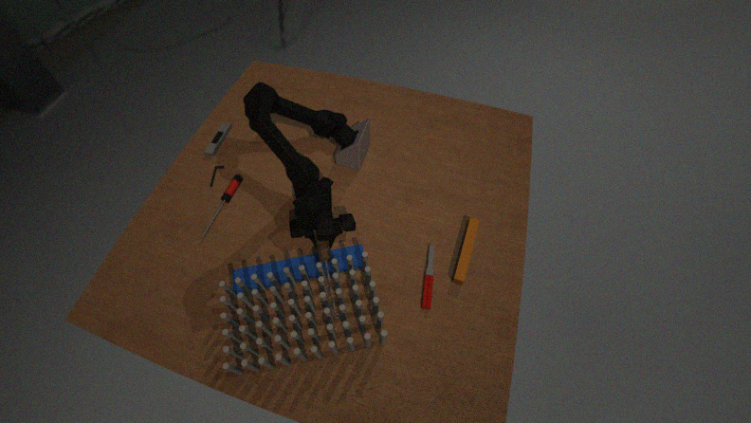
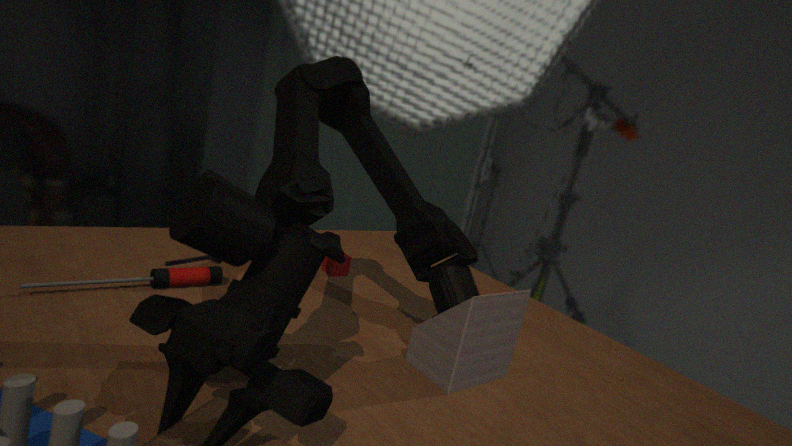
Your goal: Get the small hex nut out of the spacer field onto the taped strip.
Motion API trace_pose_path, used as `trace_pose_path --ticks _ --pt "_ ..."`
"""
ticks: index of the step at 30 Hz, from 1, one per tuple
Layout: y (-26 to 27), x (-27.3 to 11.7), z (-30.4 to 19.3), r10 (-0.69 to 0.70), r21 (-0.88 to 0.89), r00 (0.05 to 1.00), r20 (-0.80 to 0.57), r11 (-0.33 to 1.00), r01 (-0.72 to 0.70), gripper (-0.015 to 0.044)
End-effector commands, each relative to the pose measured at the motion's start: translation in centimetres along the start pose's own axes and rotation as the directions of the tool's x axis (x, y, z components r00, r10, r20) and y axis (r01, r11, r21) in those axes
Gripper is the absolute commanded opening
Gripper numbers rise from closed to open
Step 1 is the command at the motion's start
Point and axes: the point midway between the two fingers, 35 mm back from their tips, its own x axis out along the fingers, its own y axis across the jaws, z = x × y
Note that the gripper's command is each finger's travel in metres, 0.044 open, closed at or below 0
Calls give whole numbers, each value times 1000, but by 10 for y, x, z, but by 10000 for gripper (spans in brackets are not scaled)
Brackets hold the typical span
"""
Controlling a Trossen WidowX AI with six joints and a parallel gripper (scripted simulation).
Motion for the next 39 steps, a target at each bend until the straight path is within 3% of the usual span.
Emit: trace_pose_path --ticks 1,39 --pt "3 3 -3 6 -9 1000 0 1000 -6 0" --pt "4 2 -18 7 -11 1000 0 1000 -7 0"
